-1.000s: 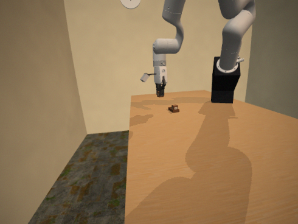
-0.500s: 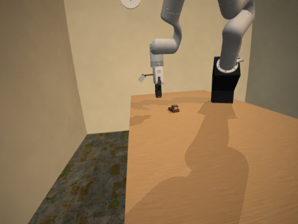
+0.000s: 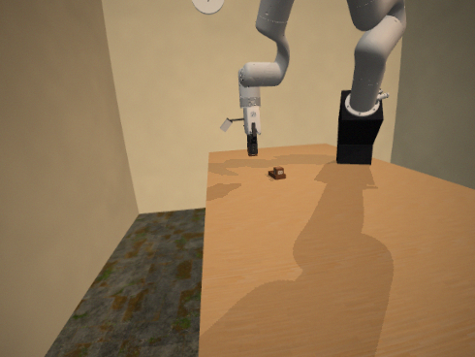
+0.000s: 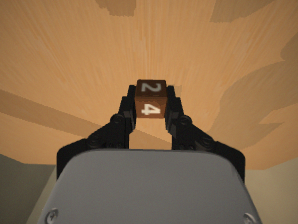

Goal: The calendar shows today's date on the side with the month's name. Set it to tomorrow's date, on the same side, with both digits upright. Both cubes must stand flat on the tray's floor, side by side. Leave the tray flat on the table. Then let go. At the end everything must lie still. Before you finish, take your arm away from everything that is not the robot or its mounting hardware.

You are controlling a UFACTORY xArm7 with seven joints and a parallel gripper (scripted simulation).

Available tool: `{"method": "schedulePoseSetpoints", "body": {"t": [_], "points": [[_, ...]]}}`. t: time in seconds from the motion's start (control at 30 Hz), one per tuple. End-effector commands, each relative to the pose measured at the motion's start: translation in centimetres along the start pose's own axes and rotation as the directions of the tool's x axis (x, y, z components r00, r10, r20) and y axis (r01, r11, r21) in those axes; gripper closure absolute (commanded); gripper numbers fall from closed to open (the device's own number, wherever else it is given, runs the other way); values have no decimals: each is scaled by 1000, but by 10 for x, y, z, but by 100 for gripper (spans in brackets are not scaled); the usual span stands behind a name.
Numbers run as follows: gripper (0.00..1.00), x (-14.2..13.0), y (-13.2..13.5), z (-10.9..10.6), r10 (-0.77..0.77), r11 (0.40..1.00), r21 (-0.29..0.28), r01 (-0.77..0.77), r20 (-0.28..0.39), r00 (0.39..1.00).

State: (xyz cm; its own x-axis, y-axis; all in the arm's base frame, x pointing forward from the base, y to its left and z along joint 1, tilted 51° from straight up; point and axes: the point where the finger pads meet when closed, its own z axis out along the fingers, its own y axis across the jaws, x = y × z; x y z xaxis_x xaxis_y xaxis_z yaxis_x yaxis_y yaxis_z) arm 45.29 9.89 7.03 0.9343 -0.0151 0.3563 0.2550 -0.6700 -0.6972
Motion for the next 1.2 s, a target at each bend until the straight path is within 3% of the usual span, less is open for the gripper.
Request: {"method": "schedulePoseSetpoints", "body": {"t": [0.0, 0.17, 0.67, 1.17], "points": [[71, 1, 1, 5, 1, 1000, -2, -1, -2, 1000], [71, 1, 1, 14, 1, 1000, -2, -1, -2, 1000], [71, 3, 1, 80, 1, 1000, -2, -1, -2, 1000], [71, 3, 1, 93, 1, 1000, -2, -1, -2, 1000]]}}
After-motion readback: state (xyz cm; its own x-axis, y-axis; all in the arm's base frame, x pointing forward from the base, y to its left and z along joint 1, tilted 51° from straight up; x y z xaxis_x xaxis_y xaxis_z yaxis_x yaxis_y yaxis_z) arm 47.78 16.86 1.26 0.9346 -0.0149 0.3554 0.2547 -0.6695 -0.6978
